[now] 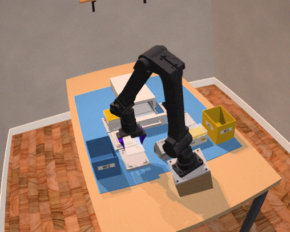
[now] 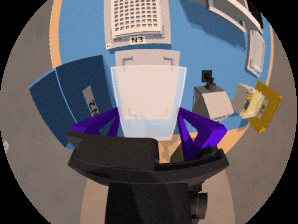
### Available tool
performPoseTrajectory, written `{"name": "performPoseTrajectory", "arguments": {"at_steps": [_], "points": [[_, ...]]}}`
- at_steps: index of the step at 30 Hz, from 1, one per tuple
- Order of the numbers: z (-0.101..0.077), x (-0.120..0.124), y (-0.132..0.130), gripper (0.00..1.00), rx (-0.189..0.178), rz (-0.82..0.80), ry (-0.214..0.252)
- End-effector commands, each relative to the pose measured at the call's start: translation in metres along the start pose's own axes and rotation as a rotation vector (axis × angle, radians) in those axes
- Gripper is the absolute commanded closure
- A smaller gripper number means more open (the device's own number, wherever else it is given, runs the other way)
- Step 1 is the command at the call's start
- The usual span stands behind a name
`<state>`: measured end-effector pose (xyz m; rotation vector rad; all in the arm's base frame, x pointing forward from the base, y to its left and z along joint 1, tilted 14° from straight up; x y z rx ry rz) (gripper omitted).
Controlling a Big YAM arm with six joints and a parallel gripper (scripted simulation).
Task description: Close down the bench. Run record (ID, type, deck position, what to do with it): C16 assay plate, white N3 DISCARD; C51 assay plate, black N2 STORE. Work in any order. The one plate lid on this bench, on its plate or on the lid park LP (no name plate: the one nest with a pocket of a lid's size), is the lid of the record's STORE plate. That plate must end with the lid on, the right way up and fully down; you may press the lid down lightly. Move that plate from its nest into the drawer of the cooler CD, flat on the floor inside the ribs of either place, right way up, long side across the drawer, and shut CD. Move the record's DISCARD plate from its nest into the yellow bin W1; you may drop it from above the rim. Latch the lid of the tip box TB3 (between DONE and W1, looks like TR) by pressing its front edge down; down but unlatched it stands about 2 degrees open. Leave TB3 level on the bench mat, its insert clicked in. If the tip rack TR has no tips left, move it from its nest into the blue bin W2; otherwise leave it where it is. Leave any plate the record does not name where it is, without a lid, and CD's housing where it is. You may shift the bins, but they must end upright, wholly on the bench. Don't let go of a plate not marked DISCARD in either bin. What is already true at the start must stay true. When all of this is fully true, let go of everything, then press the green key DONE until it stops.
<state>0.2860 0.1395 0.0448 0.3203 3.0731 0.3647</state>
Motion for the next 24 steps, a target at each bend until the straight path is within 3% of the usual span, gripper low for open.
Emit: {"name": "performPoseTrajectory", "arguments": {"at_steps": [1, 24], "points": [[-0.022, -0.022, 0.015, 1.00, -0.037, -0.012, -0.056], [-0.052, -0.022, 0.015, 1.00, -0.038, -0.012, -0.060]]}}
Point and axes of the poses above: the point where the finger pads meet when closed, its own z axis out along the fingers, its own y axis across the jaws, x = y × z, the point moved 2 cm from there along -z, back along the fingers, and after that the axes turned 6 degrees about z, right-handed, at the moved point
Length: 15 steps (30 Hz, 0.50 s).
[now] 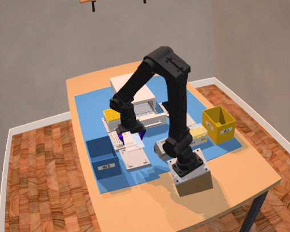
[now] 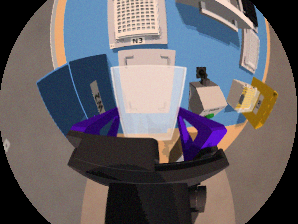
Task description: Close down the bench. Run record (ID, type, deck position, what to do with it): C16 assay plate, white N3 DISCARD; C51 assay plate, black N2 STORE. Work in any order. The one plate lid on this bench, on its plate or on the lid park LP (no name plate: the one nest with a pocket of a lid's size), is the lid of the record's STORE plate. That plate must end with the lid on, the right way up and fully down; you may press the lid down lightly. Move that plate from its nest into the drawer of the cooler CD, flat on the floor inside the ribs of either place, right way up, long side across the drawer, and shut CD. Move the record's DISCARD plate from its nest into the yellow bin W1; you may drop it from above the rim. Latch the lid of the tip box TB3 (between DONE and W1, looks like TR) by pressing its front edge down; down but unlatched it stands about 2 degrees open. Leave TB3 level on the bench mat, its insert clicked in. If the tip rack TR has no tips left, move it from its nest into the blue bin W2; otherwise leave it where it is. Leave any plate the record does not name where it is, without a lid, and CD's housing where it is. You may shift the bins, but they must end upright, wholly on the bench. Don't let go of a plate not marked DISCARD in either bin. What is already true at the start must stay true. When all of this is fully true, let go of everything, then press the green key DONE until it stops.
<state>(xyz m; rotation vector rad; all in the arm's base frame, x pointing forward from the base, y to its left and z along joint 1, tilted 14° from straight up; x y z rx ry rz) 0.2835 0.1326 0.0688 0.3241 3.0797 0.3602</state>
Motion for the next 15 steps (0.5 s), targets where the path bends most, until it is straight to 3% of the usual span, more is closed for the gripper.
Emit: {"name": "performPoseTrajectory", "arguments": {"at_steps": [1, 9, 12, 15], "points": [[-0.029, -0.023, 0.016, 1.00, -0.042, -0.015, -0.066], [-0.040, -0.023, 0.016, 1.00, -0.042, -0.014, -0.067], [-0.036, -0.023, 0.015, 1.00, -0.035, -0.006, -0.056], [-0.046, -0.023, 0.015, 1.00, -0.042, -0.012, -0.069]]}}
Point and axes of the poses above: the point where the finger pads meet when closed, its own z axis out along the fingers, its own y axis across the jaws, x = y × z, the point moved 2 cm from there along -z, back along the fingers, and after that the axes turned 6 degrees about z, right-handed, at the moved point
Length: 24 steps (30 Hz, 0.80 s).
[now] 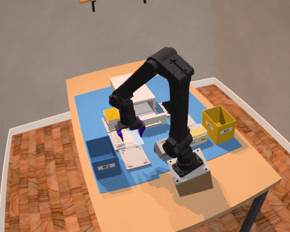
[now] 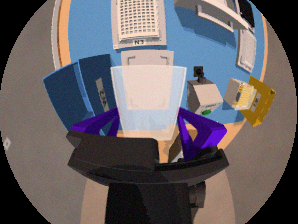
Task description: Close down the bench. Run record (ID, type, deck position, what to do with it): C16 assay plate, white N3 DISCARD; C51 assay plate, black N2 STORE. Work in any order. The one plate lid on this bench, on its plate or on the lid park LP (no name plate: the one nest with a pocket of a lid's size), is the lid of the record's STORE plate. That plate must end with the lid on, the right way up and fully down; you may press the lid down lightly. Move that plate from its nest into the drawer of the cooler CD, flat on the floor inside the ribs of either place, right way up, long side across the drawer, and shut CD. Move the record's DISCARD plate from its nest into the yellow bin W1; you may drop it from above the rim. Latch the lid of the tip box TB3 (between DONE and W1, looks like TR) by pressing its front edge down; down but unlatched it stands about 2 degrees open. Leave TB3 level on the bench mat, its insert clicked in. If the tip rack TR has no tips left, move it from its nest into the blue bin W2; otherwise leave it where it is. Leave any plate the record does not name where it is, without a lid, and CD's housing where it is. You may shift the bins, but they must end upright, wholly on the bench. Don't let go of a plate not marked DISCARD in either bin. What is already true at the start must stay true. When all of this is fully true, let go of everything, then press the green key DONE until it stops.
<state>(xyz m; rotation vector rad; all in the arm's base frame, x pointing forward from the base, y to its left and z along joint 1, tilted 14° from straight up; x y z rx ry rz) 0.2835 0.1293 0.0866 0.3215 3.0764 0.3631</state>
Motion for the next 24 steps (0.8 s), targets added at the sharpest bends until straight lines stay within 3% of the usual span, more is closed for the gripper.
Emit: {"name": "performPoseTrajectory", "arguments": {"at_steps": [1, 9, 13, 14, 19, 20, 24], "points": [[-0.029, -0.022, 0.014, 1.00, -0.040, -0.011, -0.066], [-0.041, -0.021, 0.015, 1.00, -0.040, -0.013, -0.067], [-0.036, -0.022, 0.016, 1.00, -0.037, -0.014, -0.060], [-0.028, -0.013, 0.010, 1.00, -0.025, -0.008, -0.041], [-0.028, -0.013, 0.010, 1.00, -0.025, -0.008, -0.041], [-0.033, -0.026, 0.012, 1.00, -0.033, 0.025, -0.054], [-0.033, -0.036, 0.005, 1.00, -0.033, 0.003, -0.058]]}}
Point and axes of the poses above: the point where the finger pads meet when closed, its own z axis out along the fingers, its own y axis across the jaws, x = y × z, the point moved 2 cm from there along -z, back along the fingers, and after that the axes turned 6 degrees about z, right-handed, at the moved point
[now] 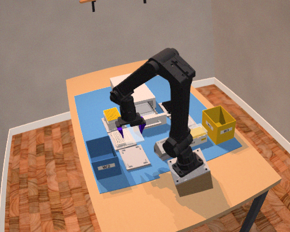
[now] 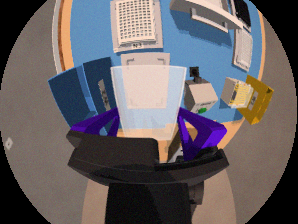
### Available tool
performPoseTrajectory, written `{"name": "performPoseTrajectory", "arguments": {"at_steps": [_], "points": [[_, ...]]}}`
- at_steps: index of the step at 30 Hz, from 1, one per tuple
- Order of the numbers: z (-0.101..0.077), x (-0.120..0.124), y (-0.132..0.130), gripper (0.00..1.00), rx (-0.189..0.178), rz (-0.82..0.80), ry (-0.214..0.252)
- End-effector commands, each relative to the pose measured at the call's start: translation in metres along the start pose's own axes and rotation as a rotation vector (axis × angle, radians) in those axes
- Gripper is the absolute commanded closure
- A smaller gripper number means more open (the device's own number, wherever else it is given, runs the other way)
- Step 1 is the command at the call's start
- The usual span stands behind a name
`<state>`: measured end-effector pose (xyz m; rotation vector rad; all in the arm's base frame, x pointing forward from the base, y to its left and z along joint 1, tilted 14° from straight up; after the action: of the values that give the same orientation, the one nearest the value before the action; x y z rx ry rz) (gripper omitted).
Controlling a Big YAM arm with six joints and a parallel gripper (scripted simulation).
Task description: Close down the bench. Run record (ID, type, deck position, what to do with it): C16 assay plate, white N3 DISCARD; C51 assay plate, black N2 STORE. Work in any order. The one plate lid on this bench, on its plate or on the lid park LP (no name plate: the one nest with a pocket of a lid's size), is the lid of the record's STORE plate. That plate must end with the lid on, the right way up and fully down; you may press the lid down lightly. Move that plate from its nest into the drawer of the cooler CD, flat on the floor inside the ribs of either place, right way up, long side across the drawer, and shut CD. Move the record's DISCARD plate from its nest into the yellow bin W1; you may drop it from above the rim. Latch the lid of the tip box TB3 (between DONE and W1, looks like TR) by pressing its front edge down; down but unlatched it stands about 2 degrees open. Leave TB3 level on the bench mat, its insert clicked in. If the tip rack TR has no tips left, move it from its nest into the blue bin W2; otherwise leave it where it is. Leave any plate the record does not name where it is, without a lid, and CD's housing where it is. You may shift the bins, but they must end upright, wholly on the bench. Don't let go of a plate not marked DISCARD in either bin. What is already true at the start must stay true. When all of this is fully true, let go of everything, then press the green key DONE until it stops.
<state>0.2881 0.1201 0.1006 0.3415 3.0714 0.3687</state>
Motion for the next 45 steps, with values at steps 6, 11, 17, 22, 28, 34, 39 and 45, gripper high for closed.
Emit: {"name": "performPoseTrajectory", "arguments": {"at_steps": [6, 11, 17, 22, 28, 34, 39, 45], "points": [[-0.017, -0.039, 0.003, 1.00, -0.030, -0.011, -0.058], [-0.017, -0.050, -0.006, 1.00, -0.027, -0.011, -0.058], [-0.017, -0.063, -0.017, 1.00, -0.025, -0.011, -0.059], [-0.017, -0.072, -0.025, 1.00, -0.024, -0.011, -0.060], [-0.017, -0.082, -0.034, 1.00, -0.021, -0.010, -0.058], [-0.017, -0.095, -0.045, 1.00, -0.018, -0.010, -0.058], [-0.017, -0.103, -0.052, 1.00, -0.017, -0.009, -0.056], [-0.017, -0.112, -0.062, 1.00, -0.014, -0.008, -0.052]]}}
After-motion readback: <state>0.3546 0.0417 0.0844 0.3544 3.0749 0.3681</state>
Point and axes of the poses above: the point where the finger pads meet when closed, its own z axis out along the fingers, its own y axis across the jaws, x = y × z, the point moved 2 cm from there along -z, back along the fingers, and after that the axes turned 6 degrees about z, right-handed, at the moved point
